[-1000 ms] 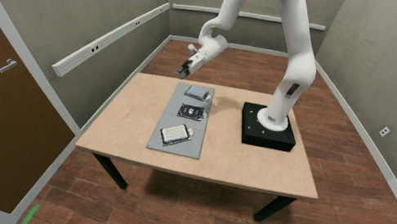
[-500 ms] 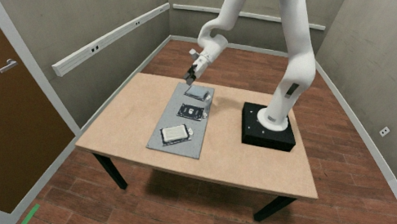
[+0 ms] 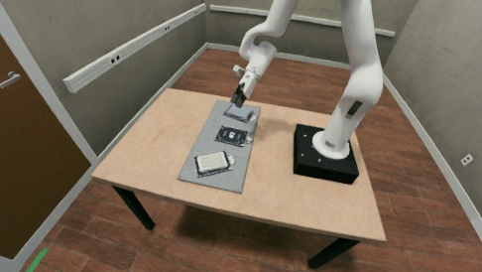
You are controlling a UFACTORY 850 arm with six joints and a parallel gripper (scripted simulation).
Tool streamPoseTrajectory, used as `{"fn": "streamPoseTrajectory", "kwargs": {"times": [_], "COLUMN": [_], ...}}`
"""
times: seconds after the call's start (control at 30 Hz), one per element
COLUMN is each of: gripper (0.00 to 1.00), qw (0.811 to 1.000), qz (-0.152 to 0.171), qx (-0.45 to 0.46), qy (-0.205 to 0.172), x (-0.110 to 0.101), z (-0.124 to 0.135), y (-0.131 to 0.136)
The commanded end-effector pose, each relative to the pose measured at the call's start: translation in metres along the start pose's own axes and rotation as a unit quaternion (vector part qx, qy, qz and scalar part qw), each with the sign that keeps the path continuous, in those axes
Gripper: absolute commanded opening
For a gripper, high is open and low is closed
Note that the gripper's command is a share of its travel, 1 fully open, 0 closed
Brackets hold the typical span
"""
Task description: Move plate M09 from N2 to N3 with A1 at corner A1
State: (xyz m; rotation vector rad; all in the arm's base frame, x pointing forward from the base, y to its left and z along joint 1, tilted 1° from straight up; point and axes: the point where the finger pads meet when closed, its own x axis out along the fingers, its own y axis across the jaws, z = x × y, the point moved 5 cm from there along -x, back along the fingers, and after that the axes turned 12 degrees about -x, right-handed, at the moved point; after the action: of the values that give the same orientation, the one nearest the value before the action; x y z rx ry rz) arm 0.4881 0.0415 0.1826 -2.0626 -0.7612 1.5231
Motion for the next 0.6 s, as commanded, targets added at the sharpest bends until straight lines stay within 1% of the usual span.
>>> {"fn": "streamPoseTrajectory", "kwargs": {"times": [0.0, 0.1, 0.13, 0.2, 0.23, 0.3, 0.37, 0.47, 0.53, 0.57], "gripper": [1.00, 1.00, 1.00, 1.00, 1.00, 1.00, 1.00, 1.00, 1.00, 1.00], "qw": [0.999, 0.999, 0.998, 0.998, 0.997, 0.997, 0.994, 0.994, 0.990, 0.990], "qz": [0.021, 0.021, 0.030, 0.030, 0.039, 0.039, 0.059, 0.059, 0.080, 0.080], "qx": [0.012, 0.012, 0.015, 0.015, 0.019, 0.019, 0.024, 0.024, 0.029, 0.029], "qy": [-0.038, -0.038, -0.052, -0.052, -0.064, -0.064, -0.087, -0.087, -0.108, -0.108], "x": [-0.002, -0.004, -0.004, -0.004, -0.005, -0.007, -0.009, -0.011, -0.013, -0.015], "z": [0.010, 0.017, 0.019, 0.019, 0.022, 0.029, 0.033, 0.039, 0.044, 0.047], "y": [0.008, 0.013, 0.015, 0.015, 0.018, 0.023, 0.028, 0.033, 0.038, 0.042]}}
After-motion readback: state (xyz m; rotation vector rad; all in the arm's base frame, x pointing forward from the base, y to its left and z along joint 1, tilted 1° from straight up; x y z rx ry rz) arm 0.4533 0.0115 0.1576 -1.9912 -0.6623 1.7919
